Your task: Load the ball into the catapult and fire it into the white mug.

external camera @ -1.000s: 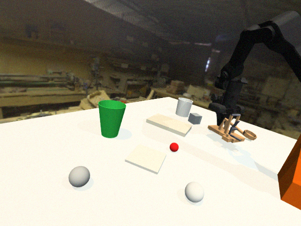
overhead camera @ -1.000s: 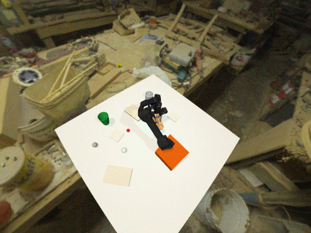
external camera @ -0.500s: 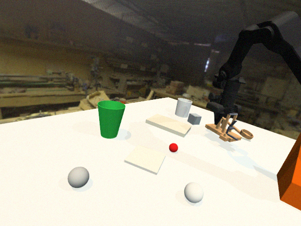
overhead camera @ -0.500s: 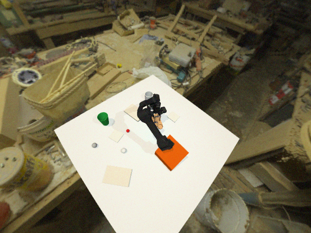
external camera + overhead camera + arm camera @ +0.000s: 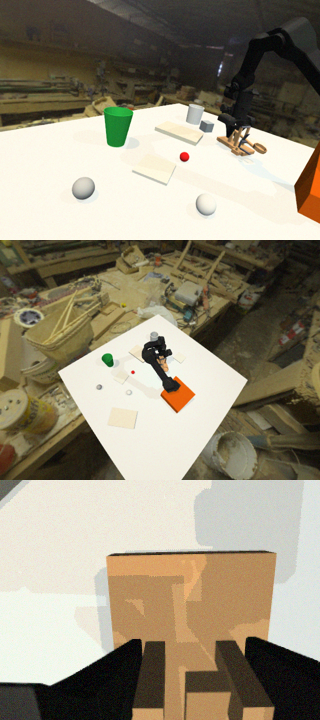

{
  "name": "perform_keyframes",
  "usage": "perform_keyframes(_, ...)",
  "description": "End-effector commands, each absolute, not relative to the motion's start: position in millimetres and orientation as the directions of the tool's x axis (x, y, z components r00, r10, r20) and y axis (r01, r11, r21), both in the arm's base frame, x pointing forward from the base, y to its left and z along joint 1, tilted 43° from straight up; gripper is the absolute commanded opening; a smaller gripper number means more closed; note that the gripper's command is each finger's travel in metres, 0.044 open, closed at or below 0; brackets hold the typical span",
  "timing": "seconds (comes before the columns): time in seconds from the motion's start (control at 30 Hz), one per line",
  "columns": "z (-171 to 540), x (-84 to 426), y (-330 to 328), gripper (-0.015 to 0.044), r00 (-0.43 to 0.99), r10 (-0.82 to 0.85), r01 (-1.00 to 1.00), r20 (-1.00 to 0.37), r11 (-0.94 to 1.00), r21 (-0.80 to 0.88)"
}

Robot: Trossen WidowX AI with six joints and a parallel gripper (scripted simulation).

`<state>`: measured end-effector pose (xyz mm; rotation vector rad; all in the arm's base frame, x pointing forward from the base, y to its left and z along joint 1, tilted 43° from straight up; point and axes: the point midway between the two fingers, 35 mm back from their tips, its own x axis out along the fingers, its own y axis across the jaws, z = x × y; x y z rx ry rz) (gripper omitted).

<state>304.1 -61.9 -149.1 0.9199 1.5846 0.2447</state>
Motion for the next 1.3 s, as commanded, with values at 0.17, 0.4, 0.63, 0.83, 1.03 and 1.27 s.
perform_keyframes(0.17,-160.0,301.5,-51.1,0.0,0.039,0.678,0.428,-0.734,0.653,0.625)
perform_keyframes(0.4,-156.0,303.7,-55.1,0.0026,0.041,0.672,0.418,-0.739,0.661,0.624)
perform_keyframes(0.63,-156.0,303.7,-55.1,0.021,0.041,0.672,0.418,-0.739,0.661,0.624)
perform_keyframes(0.83,-154.3,304.0,-57.0,0.0368,0.041,0.672,0.418,-0.739,0.661,0.624)
perform_keyframes(1.03,-91.7,301.5,-116.9,0.044,0.041,0.669,0.42,-0.742,0.663,0.62)
perform_keyframes(1.27,-98.7,300.3,-113.5,0.044,0.043,0.673,0.433,-0.738,0.653,0.621)
